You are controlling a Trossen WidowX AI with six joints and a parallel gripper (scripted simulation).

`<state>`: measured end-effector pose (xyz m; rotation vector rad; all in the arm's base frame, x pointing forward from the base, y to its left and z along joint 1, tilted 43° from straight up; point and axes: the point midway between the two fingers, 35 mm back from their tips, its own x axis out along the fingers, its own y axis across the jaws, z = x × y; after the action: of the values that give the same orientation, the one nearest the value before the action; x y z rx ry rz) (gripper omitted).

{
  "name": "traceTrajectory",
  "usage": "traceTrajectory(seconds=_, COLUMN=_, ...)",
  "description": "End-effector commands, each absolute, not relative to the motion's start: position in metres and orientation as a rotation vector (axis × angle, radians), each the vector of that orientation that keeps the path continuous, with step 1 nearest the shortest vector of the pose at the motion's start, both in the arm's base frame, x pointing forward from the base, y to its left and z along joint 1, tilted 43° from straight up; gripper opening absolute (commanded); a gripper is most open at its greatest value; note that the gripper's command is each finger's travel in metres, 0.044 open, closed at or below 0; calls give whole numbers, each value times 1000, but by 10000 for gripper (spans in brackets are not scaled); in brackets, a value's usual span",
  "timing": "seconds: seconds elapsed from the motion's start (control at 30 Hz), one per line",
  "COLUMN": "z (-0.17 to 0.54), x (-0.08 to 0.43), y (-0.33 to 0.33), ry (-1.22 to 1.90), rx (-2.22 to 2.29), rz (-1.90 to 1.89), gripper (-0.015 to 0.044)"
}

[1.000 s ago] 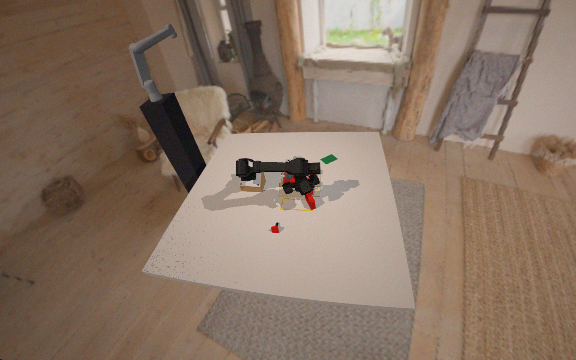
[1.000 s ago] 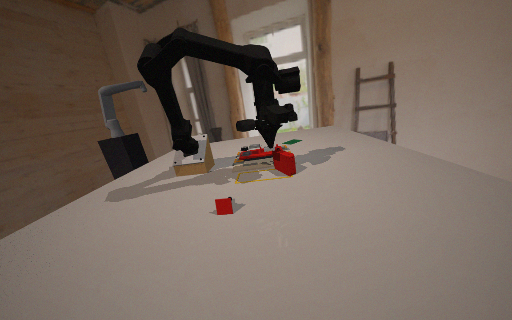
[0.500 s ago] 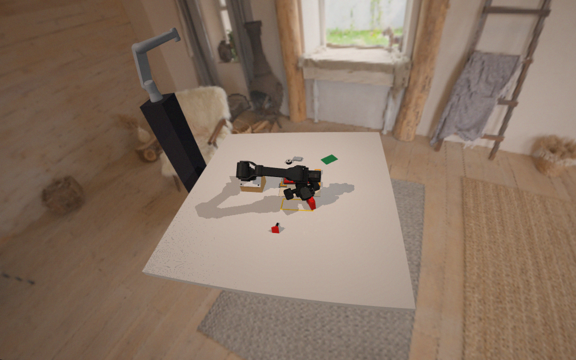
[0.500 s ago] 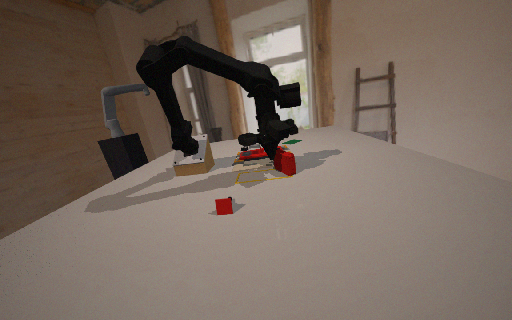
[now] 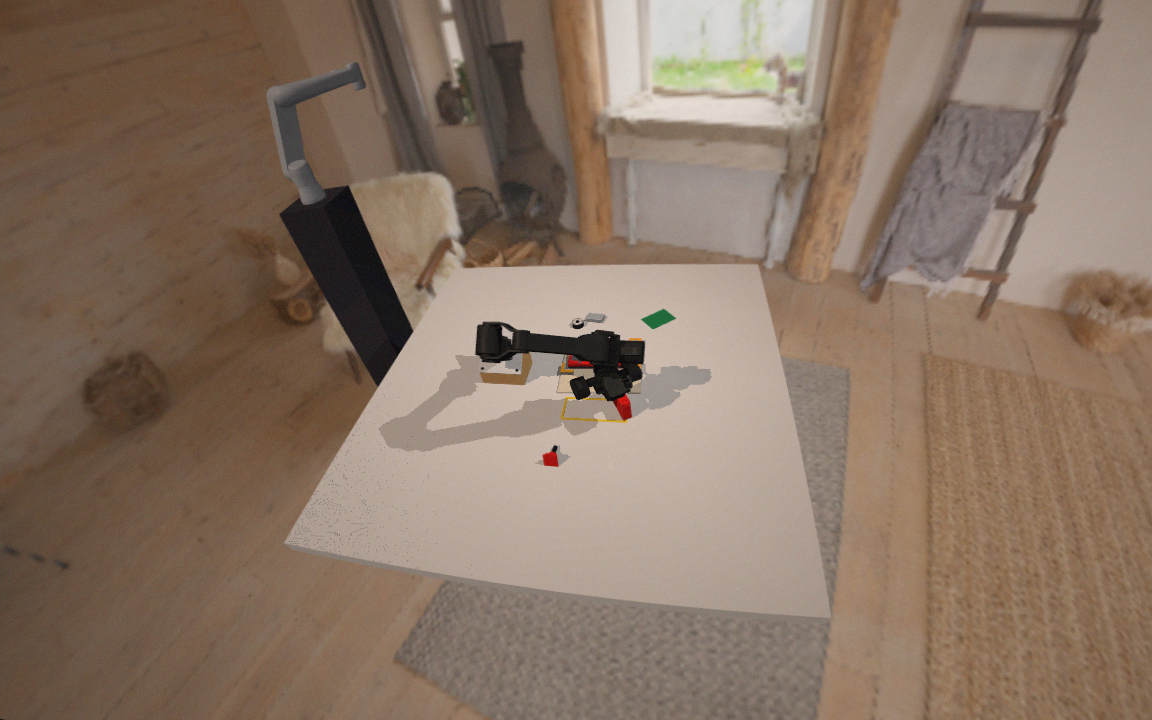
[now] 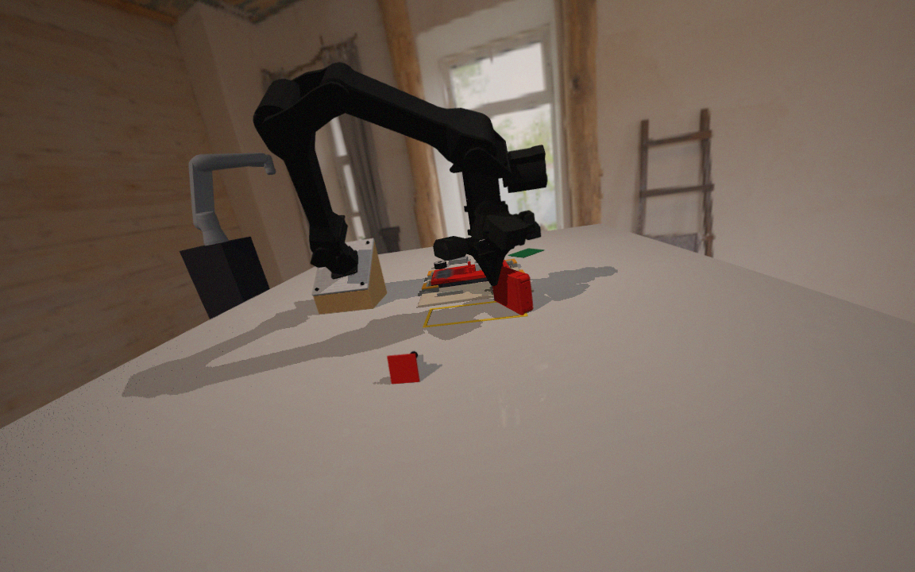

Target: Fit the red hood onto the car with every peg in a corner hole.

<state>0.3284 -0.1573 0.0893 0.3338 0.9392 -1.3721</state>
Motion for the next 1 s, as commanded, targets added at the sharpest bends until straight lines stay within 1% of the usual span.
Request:
traceTrajectory(seconds=0.0, z=88, x=330, y=-157, ry=939, rx=331, rz=-1376, gripper=0)
traceTrajectory(seconds=0.97, z=85, x=346, y=-154, ry=938, rx=332, rz=-1376, gripper=0)
